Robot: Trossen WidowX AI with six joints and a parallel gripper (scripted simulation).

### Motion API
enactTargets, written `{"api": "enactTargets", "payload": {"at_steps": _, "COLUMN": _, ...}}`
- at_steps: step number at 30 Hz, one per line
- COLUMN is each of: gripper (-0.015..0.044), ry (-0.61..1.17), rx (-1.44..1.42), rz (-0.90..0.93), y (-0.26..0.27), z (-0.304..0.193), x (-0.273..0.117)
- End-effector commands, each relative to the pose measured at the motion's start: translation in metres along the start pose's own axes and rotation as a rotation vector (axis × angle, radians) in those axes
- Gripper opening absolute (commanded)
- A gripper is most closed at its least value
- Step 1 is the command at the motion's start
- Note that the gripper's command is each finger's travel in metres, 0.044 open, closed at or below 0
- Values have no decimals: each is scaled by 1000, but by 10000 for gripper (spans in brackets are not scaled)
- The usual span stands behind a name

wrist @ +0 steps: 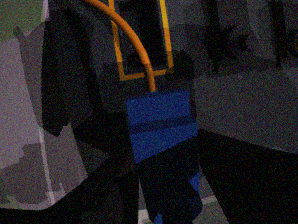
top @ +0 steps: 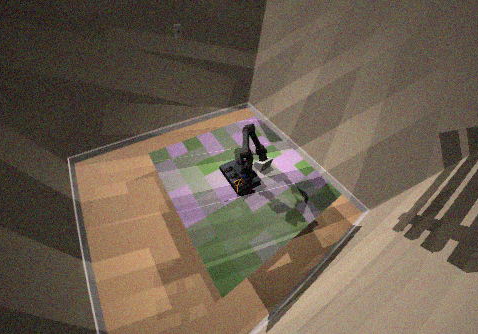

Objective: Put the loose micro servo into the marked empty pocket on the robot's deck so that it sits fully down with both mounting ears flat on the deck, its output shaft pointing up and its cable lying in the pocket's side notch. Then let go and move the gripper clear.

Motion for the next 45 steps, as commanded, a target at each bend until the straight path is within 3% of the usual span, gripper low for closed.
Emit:
{"api": "enactTargets", "payload": {"at_steps": 1, "gripper": 0, "ry": -9, "rx": 1, "rz": 3, "y": 3, "z": 19, "x": -2}}
{"api": "enactTargets", "payload": {"at_steps": 16, "gripper": 0, "ry": -12, "rx": 16, "rz": 3, "y": 10, "z": 70, "x": -3}}
{"api": "enactTargets", "payload": {"at_steps": 45, "gripper": 0, "ry": -12, "rx": 17, "rz": 2, "y": 10, "z": 73, "x": 17}}
Point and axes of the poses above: the point midway between the two fingers, 35 mm back from their tips, its own x axis out along the fingers, its own y axis across the jaws, z = x × y, the point moved 4 cm from there along -x, back along the fingers, and after that the axes turned 10 degrees about x, right-handed, at the moved point
